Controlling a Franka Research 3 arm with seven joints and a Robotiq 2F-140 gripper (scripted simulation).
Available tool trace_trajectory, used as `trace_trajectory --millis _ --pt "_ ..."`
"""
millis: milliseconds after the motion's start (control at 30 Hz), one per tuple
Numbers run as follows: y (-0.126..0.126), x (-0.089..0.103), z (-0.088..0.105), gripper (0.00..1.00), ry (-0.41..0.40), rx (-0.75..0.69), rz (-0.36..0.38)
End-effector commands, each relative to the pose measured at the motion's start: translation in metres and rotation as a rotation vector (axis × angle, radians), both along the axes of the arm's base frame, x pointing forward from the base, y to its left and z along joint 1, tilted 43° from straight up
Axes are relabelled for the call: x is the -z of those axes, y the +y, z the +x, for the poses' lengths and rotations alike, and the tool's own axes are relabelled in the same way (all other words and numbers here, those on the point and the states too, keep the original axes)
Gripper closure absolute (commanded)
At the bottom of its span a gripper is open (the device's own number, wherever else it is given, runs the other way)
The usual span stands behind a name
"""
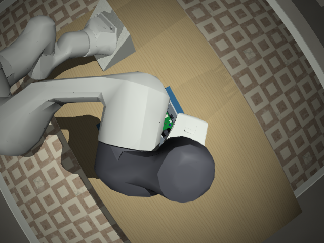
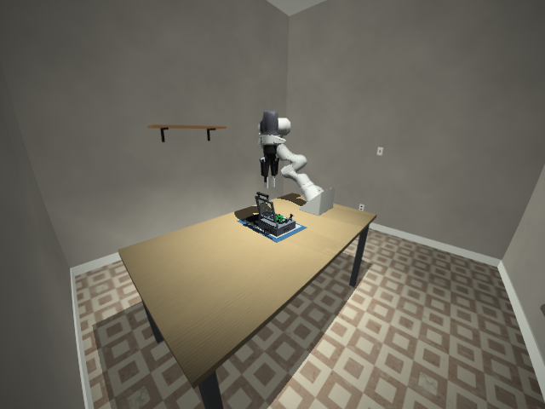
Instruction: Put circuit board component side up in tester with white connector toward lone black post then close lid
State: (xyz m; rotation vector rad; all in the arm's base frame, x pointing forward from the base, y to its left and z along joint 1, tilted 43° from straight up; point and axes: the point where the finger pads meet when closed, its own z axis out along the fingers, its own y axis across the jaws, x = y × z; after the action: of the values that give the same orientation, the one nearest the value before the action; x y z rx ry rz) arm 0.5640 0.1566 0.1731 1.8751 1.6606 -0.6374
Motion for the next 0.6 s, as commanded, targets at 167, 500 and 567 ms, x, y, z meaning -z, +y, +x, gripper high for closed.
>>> trace_trajectory --millis 167,500,567 --pt "-0.007 -0.004 0.037 0.70 0.033 -0.023 -0.016" --pt "-0.008 -0.005 0.050 0.70 0.033 -0.023 -0.016" --pt "-0.008 -0.005 0.051 0.70 0.033 -0.023 -0.016"
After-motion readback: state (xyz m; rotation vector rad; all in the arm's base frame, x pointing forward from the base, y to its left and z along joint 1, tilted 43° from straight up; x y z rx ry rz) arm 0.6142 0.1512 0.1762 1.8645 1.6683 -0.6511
